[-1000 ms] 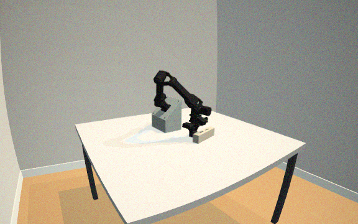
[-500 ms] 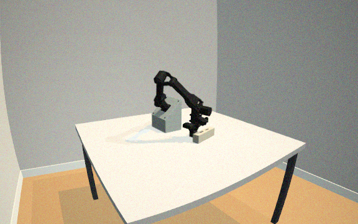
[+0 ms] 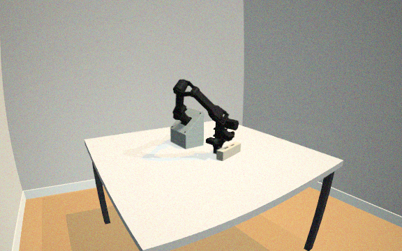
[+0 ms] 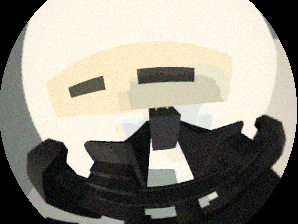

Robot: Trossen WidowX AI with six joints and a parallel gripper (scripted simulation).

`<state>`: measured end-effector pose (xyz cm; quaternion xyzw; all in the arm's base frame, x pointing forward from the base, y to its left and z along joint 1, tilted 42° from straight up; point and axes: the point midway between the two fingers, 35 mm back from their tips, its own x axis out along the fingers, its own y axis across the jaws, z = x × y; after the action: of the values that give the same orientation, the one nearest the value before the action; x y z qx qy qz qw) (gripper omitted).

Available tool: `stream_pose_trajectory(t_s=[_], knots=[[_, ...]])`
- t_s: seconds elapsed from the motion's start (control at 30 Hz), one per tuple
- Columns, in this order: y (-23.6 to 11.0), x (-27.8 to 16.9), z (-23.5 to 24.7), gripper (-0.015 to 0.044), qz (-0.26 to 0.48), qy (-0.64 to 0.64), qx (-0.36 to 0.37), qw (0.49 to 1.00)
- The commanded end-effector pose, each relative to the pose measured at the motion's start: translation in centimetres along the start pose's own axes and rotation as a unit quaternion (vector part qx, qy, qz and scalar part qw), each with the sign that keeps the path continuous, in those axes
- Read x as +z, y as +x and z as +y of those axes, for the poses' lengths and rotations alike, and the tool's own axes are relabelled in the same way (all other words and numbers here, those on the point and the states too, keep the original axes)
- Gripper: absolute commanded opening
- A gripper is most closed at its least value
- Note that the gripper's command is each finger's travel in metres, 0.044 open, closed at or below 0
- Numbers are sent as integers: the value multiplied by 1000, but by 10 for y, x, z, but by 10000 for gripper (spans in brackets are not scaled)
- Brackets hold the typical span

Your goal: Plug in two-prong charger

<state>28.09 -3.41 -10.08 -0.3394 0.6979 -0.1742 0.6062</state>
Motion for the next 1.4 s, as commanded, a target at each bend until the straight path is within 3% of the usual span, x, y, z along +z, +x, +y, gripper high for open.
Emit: stream_pose_trajectory(t_s=[0.0, 1.37], knots=[[0, 2, 1, 0, 1, 1, 2, 1000], [-1, 17, 0, 0, 0, 2, 2, 1000]])
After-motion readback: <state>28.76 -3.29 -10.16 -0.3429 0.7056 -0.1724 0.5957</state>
